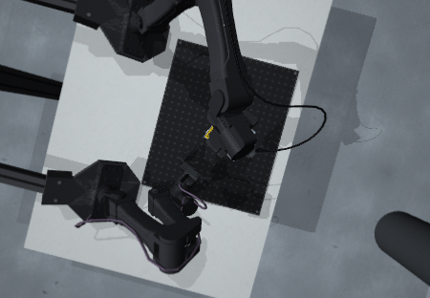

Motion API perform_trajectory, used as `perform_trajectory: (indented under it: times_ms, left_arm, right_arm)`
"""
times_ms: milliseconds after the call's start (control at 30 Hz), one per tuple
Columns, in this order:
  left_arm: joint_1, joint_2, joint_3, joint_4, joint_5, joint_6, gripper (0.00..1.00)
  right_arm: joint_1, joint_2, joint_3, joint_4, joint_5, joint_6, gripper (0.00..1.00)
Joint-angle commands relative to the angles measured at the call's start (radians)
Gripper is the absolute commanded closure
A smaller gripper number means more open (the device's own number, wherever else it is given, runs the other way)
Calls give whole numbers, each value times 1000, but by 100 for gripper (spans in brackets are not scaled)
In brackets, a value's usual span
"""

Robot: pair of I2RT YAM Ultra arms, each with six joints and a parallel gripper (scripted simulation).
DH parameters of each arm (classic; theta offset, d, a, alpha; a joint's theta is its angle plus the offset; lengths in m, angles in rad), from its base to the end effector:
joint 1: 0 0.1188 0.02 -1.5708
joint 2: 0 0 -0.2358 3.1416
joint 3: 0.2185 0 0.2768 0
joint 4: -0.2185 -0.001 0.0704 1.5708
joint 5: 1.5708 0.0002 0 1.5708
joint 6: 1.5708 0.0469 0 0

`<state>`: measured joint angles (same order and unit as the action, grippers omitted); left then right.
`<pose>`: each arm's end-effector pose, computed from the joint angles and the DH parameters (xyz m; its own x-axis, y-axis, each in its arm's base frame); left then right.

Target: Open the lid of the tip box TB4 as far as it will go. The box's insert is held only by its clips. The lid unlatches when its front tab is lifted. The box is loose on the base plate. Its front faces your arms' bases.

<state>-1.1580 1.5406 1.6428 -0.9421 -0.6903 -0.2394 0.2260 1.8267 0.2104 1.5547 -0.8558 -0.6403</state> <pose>0.1673 -0.3051 0.3623 -0.4172 0.4969 -0.7609 0.4497 0.8405 0.3023 0.2143 0.0866 0.0678 0.4785 -0.2919 -0.8282 -0.7427 0.3687 -0.5590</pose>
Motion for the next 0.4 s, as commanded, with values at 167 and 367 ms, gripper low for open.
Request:
perform_trajectory:
  times_ms: [167, 367]
  left_arm:
    - [-15, -14, 3, 15, -3, 6, 0]
    - [-15, -14, 3, 15, -3, 6, 0]
  right_arm:
    - [-4, -9, -14, -5, -20, -1, 0]
    - [-4, -9, -14, -5, -20, -1, 0]
